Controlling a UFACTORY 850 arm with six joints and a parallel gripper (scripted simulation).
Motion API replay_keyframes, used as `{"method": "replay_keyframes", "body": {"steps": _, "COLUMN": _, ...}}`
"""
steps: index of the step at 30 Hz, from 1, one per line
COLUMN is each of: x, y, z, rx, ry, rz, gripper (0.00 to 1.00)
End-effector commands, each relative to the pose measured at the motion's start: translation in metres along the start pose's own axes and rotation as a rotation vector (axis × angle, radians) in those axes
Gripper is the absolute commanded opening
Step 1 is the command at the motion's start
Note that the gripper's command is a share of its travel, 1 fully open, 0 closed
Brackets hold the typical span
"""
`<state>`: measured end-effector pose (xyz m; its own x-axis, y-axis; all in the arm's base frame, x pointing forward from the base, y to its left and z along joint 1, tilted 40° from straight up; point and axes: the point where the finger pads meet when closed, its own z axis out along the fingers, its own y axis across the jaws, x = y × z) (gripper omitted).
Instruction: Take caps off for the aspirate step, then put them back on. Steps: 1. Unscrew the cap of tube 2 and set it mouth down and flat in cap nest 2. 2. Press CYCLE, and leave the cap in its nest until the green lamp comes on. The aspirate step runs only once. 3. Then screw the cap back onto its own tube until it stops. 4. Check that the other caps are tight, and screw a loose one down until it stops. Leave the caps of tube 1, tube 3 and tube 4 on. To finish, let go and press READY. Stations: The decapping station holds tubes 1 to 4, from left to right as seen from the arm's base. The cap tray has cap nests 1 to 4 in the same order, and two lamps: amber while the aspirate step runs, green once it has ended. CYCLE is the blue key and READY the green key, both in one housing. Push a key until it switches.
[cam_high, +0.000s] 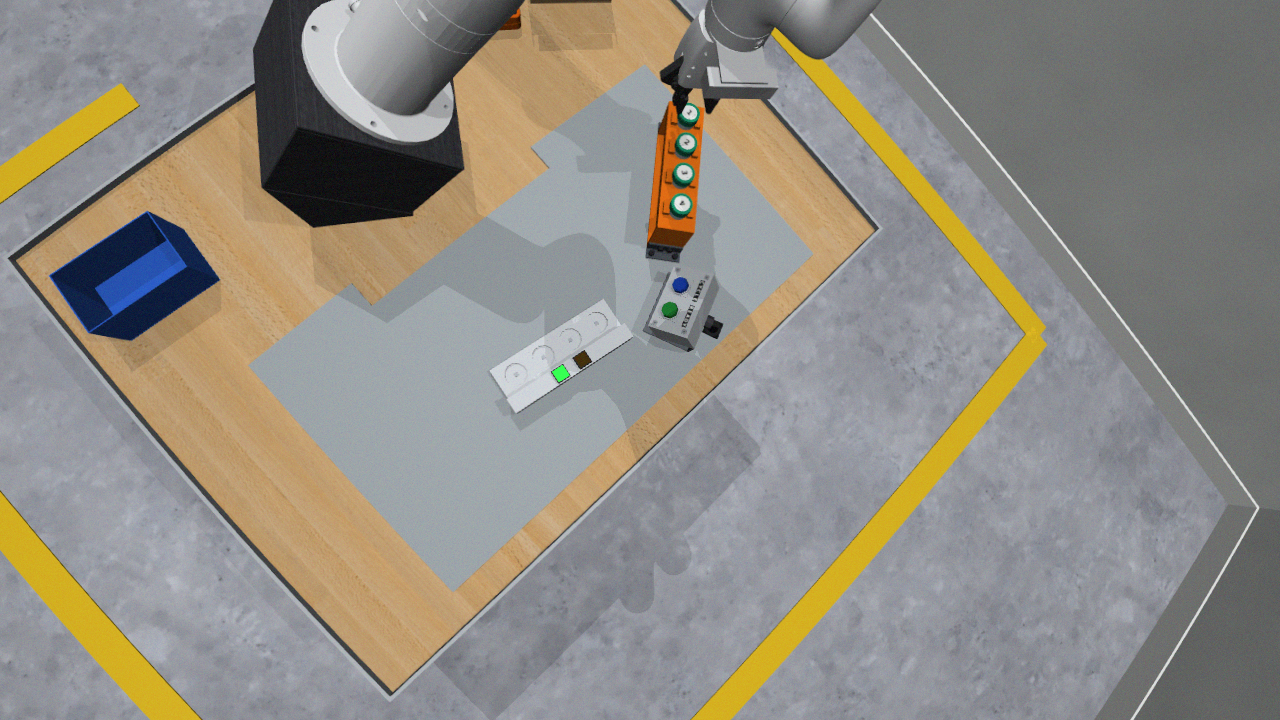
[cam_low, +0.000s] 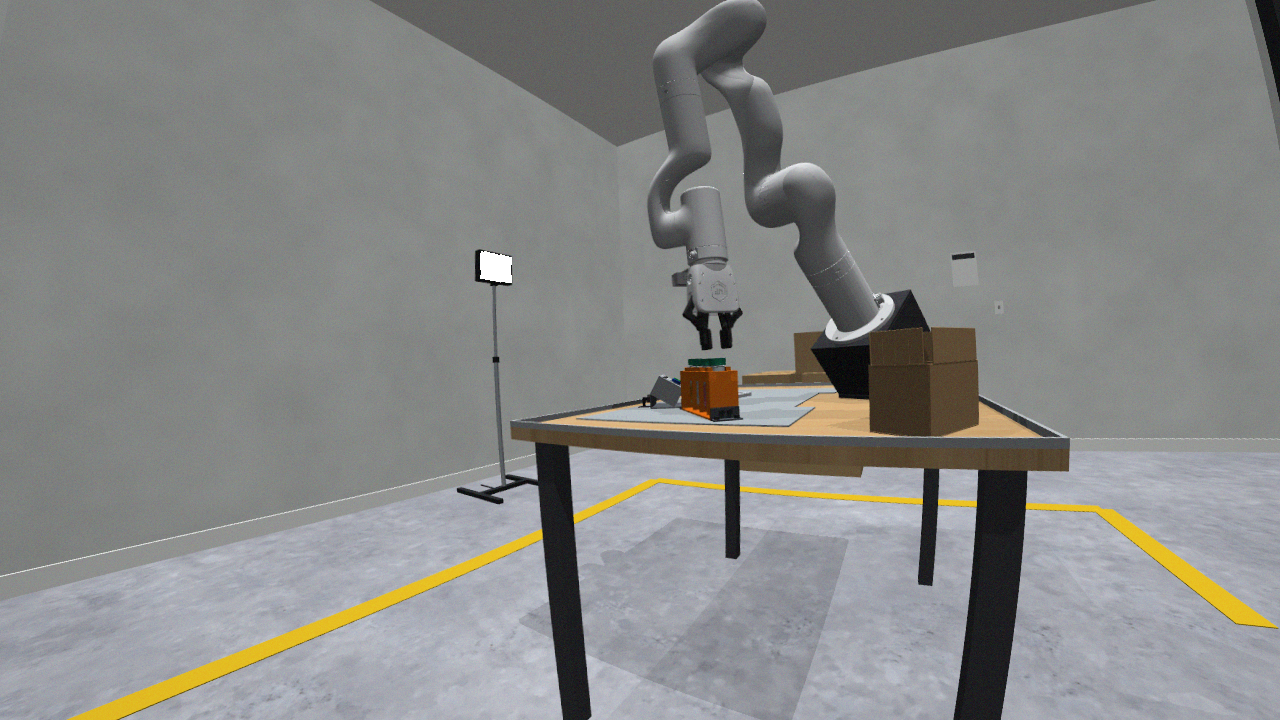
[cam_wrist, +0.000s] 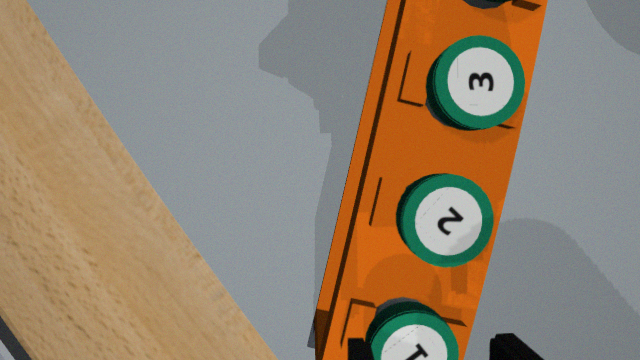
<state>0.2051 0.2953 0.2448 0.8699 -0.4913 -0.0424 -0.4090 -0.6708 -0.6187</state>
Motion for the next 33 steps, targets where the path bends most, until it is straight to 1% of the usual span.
{"method": "replay_keyframes", "body": {"steps": 1, "x": 0.000, "y": -0.001, "z": 0.016, "rx": 0.034, "ry": 0.032, "rz": -0.004, "gripper": 0.46}}
{"method": "replay_keyframes", "body": {"steps": 3, "x": 0.000, "y": -0.001, "z": 0.021, "rx": 0.034, "ry": 0.032, "rz": -0.004, "gripper": 0.46}}
{"method": "replay_keyframes", "body": {"steps": 13, "x": 0.000, "y": -0.001, "z": 0.021, "rx": 0.034, "ry": 0.032, "rz": -0.004, "gripper": 0.46}}
{"method": "replay_keyframes", "body": {"steps": 33, "x": 0.000, "y": -0.002, "z": 0.030, "rx": 0.034, "ry": 0.032, "rz": -0.004, "gripper": 0.46}}
